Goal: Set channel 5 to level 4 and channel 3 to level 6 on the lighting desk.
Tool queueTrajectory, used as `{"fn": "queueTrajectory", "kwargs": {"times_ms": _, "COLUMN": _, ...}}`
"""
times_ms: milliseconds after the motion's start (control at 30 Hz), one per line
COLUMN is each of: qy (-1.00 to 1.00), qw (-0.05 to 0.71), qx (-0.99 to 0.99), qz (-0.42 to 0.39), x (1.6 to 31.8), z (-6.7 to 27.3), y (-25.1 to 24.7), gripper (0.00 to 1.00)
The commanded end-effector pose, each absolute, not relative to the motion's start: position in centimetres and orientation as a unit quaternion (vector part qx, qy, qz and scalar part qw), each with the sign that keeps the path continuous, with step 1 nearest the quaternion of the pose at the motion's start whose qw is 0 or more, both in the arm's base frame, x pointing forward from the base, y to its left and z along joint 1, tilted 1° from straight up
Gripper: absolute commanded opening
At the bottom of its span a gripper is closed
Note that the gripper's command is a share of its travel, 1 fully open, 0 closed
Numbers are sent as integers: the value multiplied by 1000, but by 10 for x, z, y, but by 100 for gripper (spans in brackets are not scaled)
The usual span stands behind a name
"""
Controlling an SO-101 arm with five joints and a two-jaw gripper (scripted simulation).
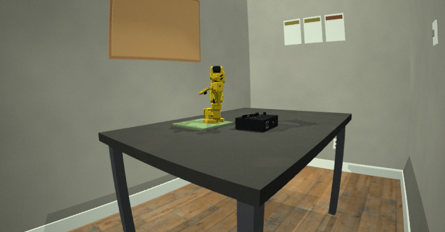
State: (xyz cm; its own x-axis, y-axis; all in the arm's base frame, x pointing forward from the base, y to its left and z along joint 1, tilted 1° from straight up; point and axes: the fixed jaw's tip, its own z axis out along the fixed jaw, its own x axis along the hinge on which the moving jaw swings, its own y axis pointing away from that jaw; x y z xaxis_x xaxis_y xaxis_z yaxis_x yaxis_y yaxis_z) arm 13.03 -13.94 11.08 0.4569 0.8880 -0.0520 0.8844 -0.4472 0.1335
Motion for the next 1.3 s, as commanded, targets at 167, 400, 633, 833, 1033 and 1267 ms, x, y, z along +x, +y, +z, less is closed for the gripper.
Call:
{"fn": "queueTrajectory", "kwargs": {"times_ms": 167, "qy": 440, "qw": 79, "qx": 895, "qz": 7, "x": 101, "z": 113, "y": -161, "gripper": 0}}
{"fn": "queueTrajectory", "kwargs": {"times_ms": 400, "qy": 431, "qw": 79, "qx": 899, "qz": 6, "x": 98, "z": 113, "y": -163, "gripper": 0}}
{"fn": "queueTrajectory", "kwargs": {"times_ms": 633, "qy": 431, "qw": 79, "qx": 899, "qz": 6, "x": 98, "z": 113, "y": -163, "gripper": 0}}
{"fn": "queueTrajectory", "kwargs": {"times_ms": 833, "qy": 431, "qw": 79, "qx": 899, "qz": 6, "x": 98, "z": 113, "y": -163, "gripper": 0}}
{"fn": "queueTrajectory", "kwargs": {"times_ms": 1033, "qy": 431, "qw": 79, "qx": 899, "qz": 6, "x": 98, "z": 113, "y": -163, "gripper": 0}}
{"fn": "queueTrajectory", "kwargs": {"times_ms": 1267, "qy": 431, "qw": 79, "qx": 899, "qz": 6, "x": 98, "z": 113, "y": -163, "gripper": 0}}
